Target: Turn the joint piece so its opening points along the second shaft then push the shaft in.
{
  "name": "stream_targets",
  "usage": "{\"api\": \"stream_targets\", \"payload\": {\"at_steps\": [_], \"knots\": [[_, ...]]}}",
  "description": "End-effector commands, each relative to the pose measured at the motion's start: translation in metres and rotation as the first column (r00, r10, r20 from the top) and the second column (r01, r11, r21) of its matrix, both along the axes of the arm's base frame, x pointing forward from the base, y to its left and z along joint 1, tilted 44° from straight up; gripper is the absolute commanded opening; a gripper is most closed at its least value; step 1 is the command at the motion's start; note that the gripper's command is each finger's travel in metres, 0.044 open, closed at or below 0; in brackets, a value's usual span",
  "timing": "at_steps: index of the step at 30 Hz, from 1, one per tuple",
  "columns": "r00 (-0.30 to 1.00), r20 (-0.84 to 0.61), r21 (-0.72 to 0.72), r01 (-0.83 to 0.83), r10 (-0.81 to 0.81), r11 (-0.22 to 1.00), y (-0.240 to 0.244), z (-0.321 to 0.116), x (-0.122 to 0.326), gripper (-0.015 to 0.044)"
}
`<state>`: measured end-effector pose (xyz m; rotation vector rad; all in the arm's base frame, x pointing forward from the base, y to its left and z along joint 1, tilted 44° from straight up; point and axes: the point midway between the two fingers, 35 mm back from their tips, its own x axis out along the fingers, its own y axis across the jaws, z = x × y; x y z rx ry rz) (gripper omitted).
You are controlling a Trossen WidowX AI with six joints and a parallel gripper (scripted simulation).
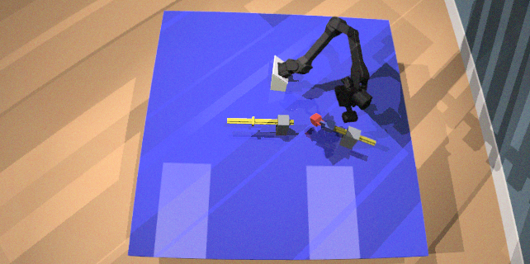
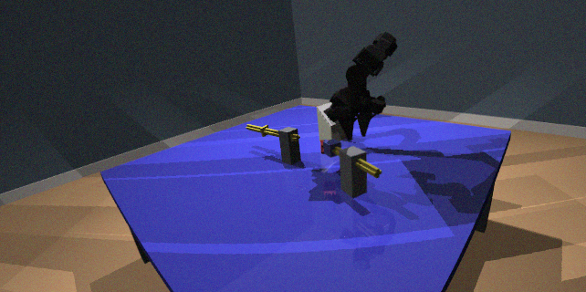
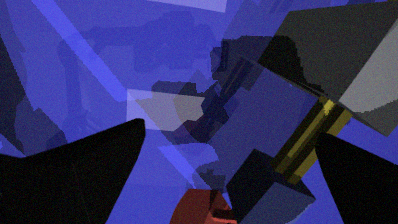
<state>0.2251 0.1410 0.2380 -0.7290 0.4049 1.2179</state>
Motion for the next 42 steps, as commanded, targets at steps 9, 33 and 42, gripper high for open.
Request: {"api": "stream_targets", "payload": {"at_steps": [9,33,42], "knots": [[0.924,-0.299,-0.018,0.246,-0.24,0.969,-0.04,-0.034,0.001,0.044],[0.351,-0.771,-0.188,0.672,-0.531,0.717,-0.109,-0.079,-0.029,0.044],[0.063,-0.862,-0.286,0.758,-0.502,0.586,-0.126,-0.086,-0.045,0.044]]}}
